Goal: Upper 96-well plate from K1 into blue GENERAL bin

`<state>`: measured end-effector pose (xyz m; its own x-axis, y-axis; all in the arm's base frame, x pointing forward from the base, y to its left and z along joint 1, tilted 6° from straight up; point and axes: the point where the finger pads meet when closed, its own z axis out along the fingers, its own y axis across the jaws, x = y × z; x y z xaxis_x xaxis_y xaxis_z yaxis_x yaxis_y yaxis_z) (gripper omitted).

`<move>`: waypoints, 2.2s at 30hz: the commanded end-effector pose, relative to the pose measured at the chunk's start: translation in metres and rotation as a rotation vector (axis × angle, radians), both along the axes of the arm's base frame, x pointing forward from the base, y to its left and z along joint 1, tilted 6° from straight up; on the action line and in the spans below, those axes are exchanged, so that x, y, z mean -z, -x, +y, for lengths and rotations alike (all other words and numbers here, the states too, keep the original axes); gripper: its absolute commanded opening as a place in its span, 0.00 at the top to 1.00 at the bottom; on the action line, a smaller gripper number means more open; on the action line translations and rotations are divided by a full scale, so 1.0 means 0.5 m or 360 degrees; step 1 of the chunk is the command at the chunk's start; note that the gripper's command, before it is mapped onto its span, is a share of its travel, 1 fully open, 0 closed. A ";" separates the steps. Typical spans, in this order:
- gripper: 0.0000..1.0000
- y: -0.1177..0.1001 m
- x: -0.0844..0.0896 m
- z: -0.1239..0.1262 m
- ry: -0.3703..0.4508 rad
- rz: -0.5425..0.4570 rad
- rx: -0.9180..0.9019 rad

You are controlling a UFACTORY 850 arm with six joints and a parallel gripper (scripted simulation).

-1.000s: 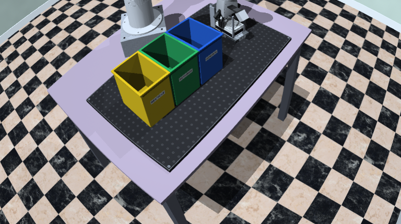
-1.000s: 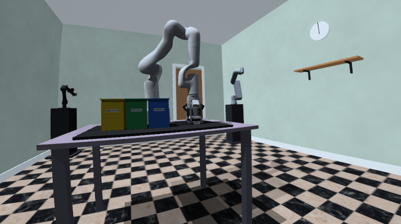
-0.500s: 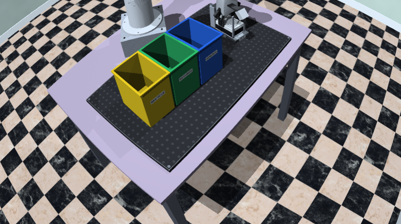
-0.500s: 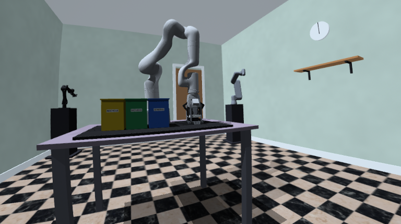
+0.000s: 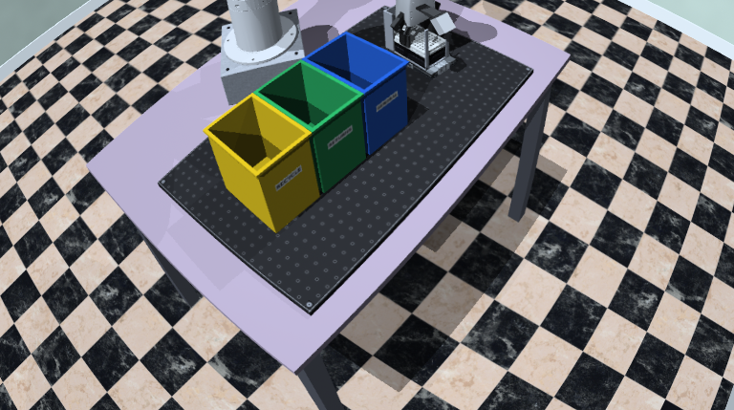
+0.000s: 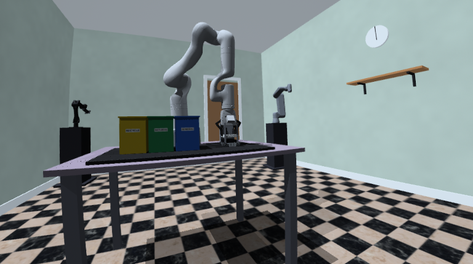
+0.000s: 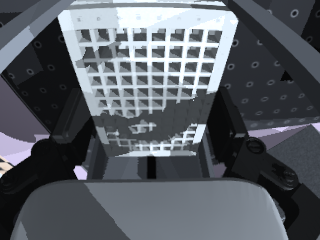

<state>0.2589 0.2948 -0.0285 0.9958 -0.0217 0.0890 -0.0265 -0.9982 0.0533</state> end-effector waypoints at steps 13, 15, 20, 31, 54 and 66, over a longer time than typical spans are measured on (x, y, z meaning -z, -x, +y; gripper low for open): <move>1.00 0.003 -0.041 0.003 -0.0001 -0.0001 0.0000; 1.00 0.003 -0.047 0.004 -0.0001 -0.0001 0.0000; 1.00 0.004 -0.057 0.004 -0.0001 -0.0001 0.0000; 1.00 0.007 -0.094 0.006 -0.0001 -0.0001 0.0000; 1.00 0.013 -0.157 0.010 -0.0001 -0.0001 0.0000; 1.00 0.016 -0.197 0.012 -0.0001 -0.0001 0.0000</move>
